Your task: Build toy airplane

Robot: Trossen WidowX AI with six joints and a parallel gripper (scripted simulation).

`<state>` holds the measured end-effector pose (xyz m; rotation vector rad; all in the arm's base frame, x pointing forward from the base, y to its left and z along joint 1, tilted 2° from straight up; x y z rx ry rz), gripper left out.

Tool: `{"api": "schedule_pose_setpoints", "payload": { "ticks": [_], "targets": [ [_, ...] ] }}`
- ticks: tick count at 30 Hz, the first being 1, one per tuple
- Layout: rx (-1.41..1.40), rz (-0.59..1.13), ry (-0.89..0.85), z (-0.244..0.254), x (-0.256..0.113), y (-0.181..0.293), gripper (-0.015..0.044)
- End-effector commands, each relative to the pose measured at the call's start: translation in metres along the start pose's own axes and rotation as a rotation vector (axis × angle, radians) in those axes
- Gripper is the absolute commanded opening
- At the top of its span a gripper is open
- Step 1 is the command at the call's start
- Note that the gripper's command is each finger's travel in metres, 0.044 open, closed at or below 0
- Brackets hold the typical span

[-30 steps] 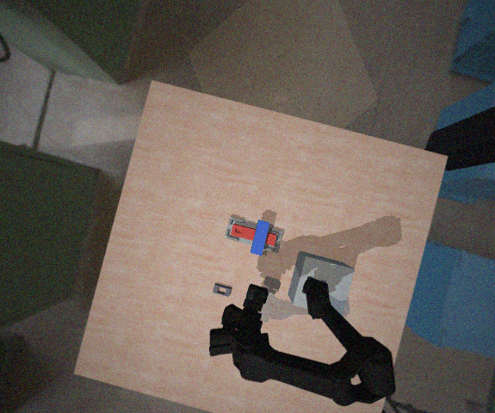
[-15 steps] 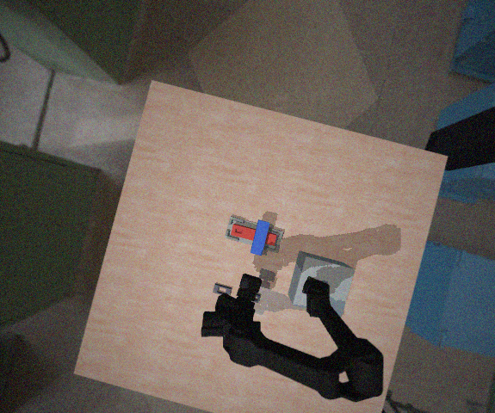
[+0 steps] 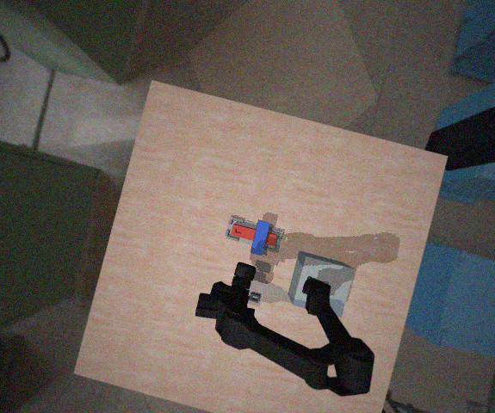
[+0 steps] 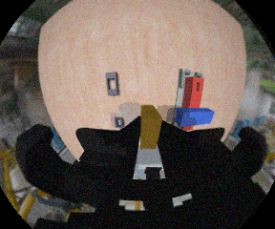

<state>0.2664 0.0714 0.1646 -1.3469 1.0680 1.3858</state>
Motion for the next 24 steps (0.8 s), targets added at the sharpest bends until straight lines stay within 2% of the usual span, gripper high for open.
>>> {"api": "schedule_pose_setpoints", "payload": {
  "ticks": [1, 24],
  "targets": [
    [-0.009, -0.006, 0.004, -0.01, 0.001, -0.007, 0.0],
    [-0.025, -0.006, 0.009, -0.072, 0.013, -0.03, 0.0]
  ]
}}
Point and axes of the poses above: the point midway between the two fingers, 35 mm back from their tips, its own x axis out along the fingers, its own z axis across the jaws, y = z × x, the point moved 9 cm from there along -x, back along the fingers, and after that the axes turned 8 degrees about -x, right-handed, at the moved point
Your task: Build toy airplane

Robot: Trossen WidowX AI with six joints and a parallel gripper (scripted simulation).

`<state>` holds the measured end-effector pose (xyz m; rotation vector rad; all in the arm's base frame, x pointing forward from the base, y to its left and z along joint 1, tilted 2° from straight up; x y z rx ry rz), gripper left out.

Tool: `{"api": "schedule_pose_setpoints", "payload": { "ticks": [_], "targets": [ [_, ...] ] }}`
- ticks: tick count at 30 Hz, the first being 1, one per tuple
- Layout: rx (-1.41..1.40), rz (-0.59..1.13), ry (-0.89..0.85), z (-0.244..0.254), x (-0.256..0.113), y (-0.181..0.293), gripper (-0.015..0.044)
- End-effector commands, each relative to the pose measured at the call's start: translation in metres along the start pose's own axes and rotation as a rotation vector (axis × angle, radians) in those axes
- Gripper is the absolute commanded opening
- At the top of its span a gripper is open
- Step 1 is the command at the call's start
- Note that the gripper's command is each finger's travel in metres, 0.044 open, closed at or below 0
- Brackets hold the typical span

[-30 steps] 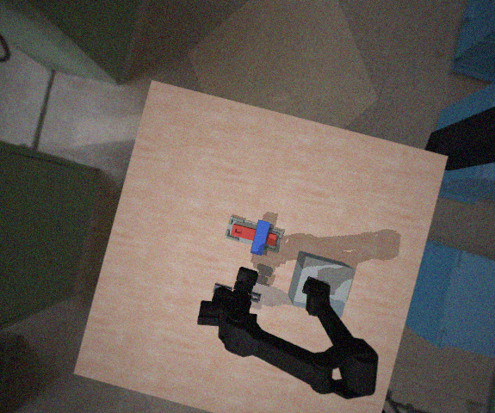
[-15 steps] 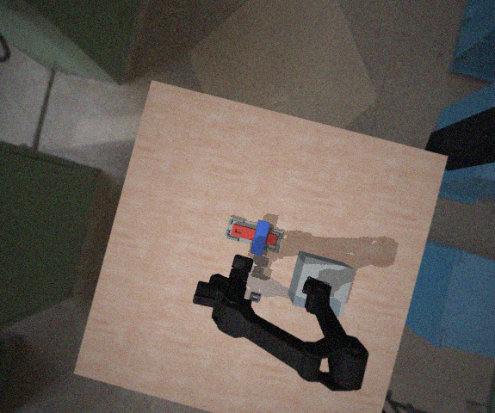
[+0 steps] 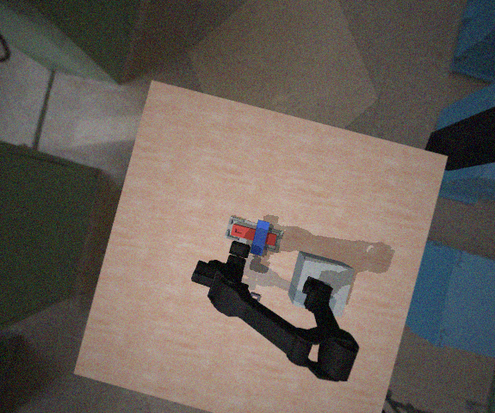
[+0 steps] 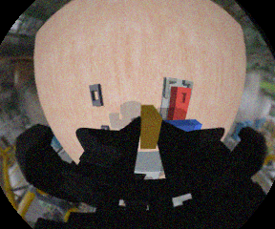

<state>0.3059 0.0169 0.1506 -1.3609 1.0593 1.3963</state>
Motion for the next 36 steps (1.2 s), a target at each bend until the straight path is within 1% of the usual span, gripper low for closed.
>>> {"api": "schedule_pose_setpoints", "payload": {
  "ticks": [1, 36],
  "targets": [
    [-0.009, -0.005, 0.007, -0.012, 0.001, -0.004, 0.0],
    [-0.031, -0.002, 0.01, -0.11, 0.024, -0.007, 0.0]
  ]
}}
Point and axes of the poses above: the point midway between the two fingers, 35 mm back from their tips, its own x axis out along the fingers, its own z axis across the jaws, y = z × x, the point moved 9 cm from there along -x, back along the fingers, and after that the axes turned 8 degrees about -x, right-handed, at the moved point
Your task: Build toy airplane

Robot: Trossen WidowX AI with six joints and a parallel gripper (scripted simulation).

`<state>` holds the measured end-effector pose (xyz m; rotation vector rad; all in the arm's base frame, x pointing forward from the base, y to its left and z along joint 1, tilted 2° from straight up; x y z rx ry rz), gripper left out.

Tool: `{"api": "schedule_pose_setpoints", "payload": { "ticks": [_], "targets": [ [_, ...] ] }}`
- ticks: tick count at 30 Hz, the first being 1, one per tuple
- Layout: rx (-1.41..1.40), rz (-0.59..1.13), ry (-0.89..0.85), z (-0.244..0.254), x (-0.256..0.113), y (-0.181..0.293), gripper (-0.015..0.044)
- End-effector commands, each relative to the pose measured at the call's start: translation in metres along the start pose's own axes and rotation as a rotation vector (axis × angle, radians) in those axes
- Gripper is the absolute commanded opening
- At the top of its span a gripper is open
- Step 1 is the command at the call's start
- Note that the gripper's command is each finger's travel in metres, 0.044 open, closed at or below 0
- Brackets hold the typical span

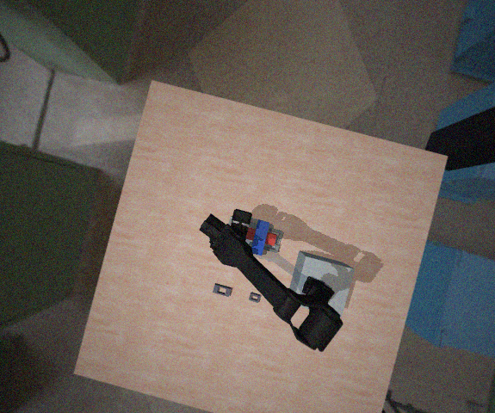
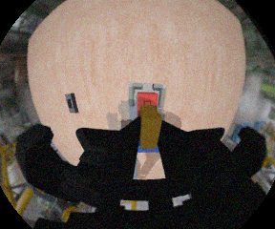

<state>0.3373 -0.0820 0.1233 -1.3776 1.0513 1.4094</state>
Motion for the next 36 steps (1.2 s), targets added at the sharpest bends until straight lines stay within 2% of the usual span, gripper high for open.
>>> {"api": "schedule_pose_setpoints", "payload": {
  "ticks": [1, 3, 24, 36],
  "targets": [
    [-0.011, -0.004, 0.007, -0.006, 0.0, 0.0, 0.0026],
    [-0.011, -0.004, 0.007, -0.006, 0.0, 0.0, 0.0065],
    [-0.011, -0.004, 0.007, -0.007, 0.0, -0.001, 0.0065],
    [-0.011, -0.004, 0.007, -0.007, 0.019, -0.001, 0.0065]
  ]
}}
Point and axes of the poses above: the point midway between the two fingers, 35 mm back from their tips, its own x axis out along the fingers, its own z axis across the jaws, y = z × x, the point moved 9 cm from there along -x, back along the fingers, and after that the axes turned 8 degrees about -x, right-handed, at the moved point
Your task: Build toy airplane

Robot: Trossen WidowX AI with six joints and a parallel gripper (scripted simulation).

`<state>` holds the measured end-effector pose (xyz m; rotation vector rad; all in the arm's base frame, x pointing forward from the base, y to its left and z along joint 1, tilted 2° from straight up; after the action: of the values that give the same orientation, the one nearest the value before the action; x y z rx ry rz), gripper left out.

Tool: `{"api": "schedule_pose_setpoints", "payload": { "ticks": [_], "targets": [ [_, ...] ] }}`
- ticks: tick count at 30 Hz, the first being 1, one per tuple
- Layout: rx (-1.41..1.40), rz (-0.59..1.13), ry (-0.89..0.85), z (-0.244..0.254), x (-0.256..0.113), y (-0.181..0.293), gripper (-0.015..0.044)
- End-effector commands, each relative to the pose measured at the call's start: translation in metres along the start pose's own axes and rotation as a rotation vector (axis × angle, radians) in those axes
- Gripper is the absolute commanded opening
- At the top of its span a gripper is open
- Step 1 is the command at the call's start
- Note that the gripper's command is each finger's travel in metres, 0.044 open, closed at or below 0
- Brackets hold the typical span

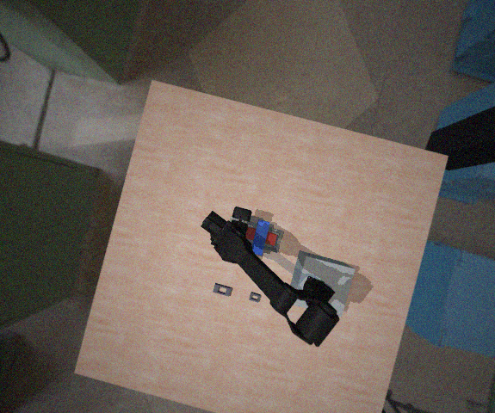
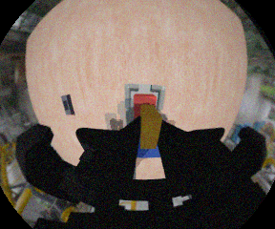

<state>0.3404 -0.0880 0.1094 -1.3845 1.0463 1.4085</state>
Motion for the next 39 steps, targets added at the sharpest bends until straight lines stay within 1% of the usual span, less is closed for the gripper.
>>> {"api": "schedule_pose_setpoints", "payload": {
  "ticks": [1, 16, 25, 29, 39],
  "targets": [
    [-0.006, 0.001, 0.004, 0.0, 0.006, 0.0, 0.0065],
    [-0.006, 0.001, 0.004, 0.0, 0.026, 0.001, 0.0065],
    [-0.002, 0.002, -0.001, 0.0, 0.025, 0.001, 0.0],
    [-0.002, 0.002, -0.001, 0.0, 0.025, 0.001, 0.0],
    [-0.002, 0.002, -0.001, 0.0, 0.025, 0.001, 0.026]
  ]
}}
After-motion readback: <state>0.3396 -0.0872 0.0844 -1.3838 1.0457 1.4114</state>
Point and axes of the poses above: the point midway between the two fingers, 35 mm back from their tips, its own x axis out along the fingers, its own z axis across the jaws, y = z × x, the point moved 9 cm from there along -x, back along the fingers, and after that the axes turned 8 degrees about -x, right-handed, at the moved point
